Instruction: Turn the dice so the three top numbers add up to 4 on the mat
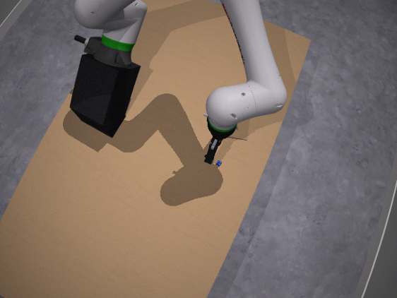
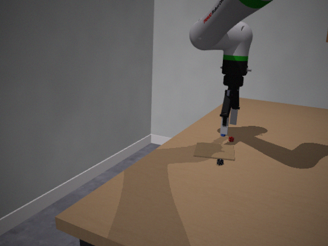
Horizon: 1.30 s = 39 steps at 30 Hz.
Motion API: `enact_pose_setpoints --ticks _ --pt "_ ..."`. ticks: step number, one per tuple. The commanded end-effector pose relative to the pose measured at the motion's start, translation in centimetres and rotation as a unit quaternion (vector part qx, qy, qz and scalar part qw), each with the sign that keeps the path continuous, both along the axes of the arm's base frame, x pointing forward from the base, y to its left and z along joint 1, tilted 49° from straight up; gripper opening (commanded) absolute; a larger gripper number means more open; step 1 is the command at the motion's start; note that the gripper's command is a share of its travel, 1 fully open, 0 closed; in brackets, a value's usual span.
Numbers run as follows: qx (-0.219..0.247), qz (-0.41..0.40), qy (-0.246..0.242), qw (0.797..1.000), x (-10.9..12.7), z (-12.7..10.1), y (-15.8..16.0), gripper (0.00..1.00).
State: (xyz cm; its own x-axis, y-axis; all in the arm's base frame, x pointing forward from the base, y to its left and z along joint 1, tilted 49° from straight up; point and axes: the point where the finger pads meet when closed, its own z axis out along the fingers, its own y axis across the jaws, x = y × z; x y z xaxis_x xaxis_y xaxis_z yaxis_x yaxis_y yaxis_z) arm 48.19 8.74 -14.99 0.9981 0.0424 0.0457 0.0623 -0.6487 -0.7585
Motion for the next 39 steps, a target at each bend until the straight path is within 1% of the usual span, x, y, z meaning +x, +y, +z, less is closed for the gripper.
enact_pose_setpoints --ticks 1,24,29,35,37,39 --pt "0.000 0.000 0.000 1.000 0.0 0.0 0.0 1.00" --pt "0.000 0.000 0.000 1.000 0.0 0.3 0.2 1.00" --pt "0.000 0.000 0.000 1.000 -0.3 1.3 1.1 1.00" --pt "0.000 0.000 0.000 1.000 -0.8 3.9 3.3 1.00" --pt "0.000 0.000 0.000 1.000 -0.8 3.9 3.3 1.00" --pt "0.000 0.000 0.000 1.000 -1.0 5.0 4.3 1.00"
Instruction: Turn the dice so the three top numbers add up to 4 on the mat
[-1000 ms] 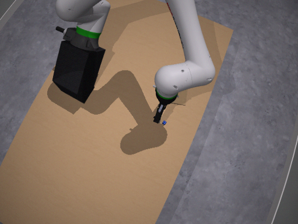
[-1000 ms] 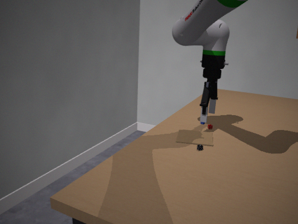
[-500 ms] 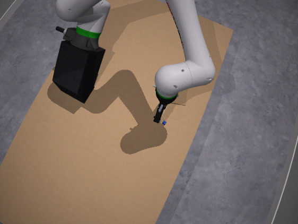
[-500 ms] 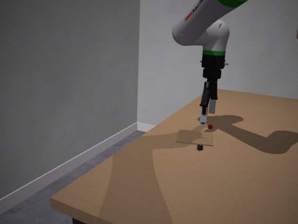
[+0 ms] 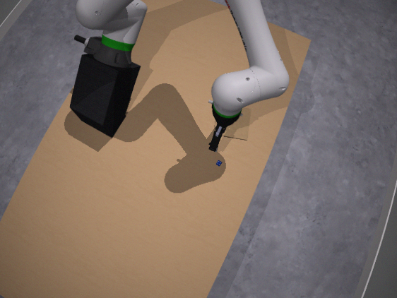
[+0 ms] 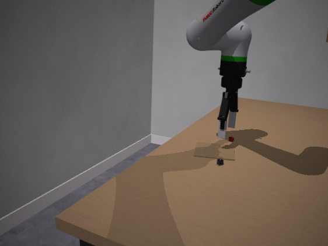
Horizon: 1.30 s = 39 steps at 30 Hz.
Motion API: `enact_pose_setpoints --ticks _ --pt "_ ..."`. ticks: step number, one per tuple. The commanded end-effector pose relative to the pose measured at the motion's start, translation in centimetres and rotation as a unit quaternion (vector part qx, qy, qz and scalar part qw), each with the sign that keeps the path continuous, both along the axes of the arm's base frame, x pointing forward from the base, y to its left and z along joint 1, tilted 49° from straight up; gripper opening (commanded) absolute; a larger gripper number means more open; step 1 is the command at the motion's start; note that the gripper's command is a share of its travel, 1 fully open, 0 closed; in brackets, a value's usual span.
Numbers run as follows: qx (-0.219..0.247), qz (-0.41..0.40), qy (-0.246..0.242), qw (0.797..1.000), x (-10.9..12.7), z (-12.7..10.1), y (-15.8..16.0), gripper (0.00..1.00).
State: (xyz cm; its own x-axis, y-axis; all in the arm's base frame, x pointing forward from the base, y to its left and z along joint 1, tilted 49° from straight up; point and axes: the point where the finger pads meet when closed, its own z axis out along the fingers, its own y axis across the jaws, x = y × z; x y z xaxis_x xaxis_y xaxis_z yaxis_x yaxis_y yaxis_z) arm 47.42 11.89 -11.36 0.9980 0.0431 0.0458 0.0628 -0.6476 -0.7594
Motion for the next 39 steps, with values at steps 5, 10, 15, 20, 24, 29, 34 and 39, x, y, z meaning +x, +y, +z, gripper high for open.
enact_pose_setpoints --ticks 5,10,15,20,24,29,34,39 --pt "-0.001 -0.001 0.000 1.000 -0.9 4.6 3.9 1.00" --pt "-0.001 -0.001 0.000 1.000 -1.6 8.0 6.7 1.00" --pt "-0.001 -0.001 0.000 1.000 -1.9 9.9 8.4 1.00" --pt "-0.001 -0.001 0.000 1.000 -2.5 12.5 10.6 1.00" --pt "-0.001 -0.001 0.000 1.000 -2.8 13.9 11.8 1.00" --pt "-0.001 -0.001 0.000 1.000 -2.9 14.7 12.5 1.00" --pt "-0.001 -0.001 0.000 1.000 -2.9 14.8 12.6 1.00" --pt "-0.001 -0.001 0.000 1.000 -2.9 14.8 12.6 1.00"
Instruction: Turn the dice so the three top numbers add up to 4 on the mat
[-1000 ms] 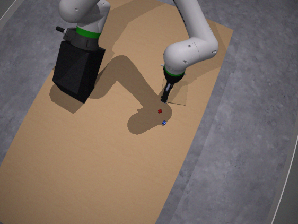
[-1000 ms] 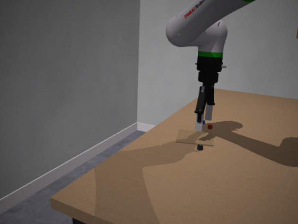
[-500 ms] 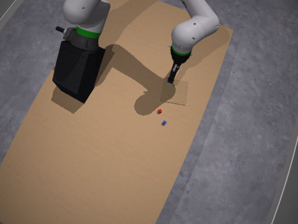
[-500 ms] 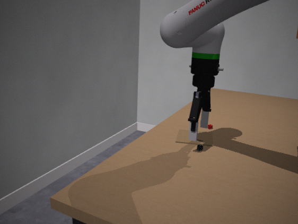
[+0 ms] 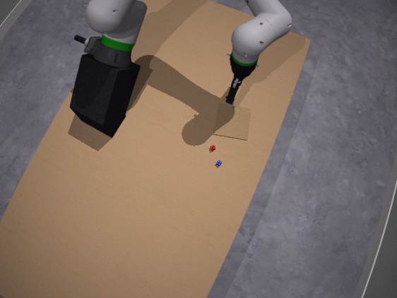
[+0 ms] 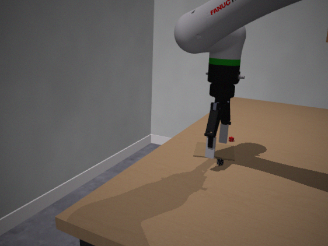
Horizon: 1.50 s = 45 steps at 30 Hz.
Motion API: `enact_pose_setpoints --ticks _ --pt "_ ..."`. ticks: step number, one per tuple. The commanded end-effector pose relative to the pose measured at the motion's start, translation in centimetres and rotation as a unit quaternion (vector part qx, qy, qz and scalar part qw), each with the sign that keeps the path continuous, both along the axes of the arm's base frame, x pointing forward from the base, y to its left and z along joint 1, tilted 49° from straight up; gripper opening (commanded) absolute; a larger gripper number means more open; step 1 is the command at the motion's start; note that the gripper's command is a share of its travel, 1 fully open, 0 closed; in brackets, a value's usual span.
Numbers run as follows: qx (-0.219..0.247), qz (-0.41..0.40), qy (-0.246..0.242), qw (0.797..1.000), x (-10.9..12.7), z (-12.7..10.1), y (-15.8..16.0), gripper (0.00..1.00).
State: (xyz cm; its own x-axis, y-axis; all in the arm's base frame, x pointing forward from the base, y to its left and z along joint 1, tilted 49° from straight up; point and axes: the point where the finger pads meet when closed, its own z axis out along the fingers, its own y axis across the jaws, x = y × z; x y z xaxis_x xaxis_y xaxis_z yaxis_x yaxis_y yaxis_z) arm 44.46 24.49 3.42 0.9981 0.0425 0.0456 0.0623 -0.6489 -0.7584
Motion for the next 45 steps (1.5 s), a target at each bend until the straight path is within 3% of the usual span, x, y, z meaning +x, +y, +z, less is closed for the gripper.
enact_pose_setpoints --ticks 1,35,45 --pt "0.000 0.000 0.000 1.000 0.0 0.0 0.0 1.00" --pt "0.000 0.000 0.000 1.000 0.0 0.0 -0.1 1.00" --pt "0.000 0.000 0.000 1.000 0.0 2.3 -2.7 1.00"
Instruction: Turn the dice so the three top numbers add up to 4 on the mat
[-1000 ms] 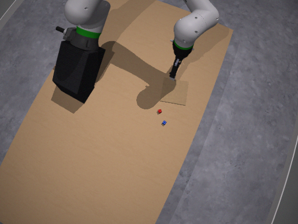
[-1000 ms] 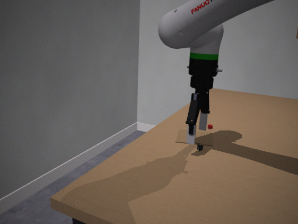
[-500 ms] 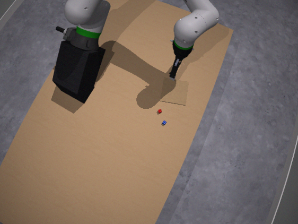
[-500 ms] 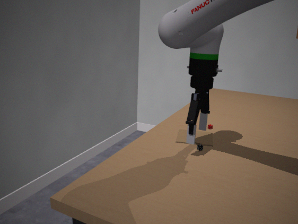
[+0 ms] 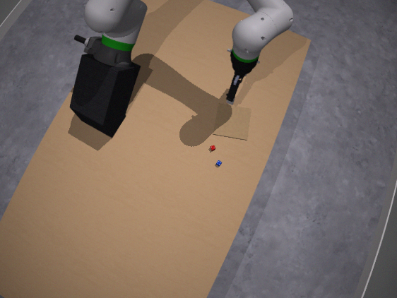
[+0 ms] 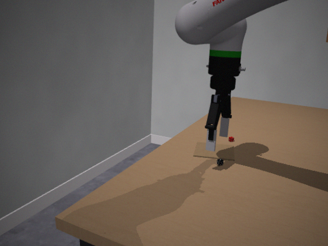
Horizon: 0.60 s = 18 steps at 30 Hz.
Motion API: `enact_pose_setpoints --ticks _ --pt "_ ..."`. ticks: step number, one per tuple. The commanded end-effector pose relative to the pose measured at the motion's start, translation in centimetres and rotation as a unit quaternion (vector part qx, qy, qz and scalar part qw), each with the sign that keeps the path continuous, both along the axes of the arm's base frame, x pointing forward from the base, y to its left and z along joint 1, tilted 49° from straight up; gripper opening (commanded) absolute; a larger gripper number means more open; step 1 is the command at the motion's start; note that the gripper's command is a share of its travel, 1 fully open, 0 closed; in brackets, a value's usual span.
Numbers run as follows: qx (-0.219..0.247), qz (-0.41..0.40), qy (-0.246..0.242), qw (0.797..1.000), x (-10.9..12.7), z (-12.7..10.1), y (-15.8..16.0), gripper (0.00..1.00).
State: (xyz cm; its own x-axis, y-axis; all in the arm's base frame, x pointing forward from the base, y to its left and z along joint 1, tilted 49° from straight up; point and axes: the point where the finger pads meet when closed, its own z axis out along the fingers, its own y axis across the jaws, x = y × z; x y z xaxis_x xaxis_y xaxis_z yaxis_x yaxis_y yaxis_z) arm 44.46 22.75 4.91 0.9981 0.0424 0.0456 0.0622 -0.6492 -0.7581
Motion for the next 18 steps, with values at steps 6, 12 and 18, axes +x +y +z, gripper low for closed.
enact_pose_setpoints --ticks 6,12,18 --pt "0.000 0.000 0.000 1.000 0.0 3.6 -4.2 1.00" --pt "0.000 0.000 0.000 1.000 0.0 4.9 -5.8 1.00" --pt "0.000 0.000 0.000 1.000 0.0 5.0 -5.8 1.00"
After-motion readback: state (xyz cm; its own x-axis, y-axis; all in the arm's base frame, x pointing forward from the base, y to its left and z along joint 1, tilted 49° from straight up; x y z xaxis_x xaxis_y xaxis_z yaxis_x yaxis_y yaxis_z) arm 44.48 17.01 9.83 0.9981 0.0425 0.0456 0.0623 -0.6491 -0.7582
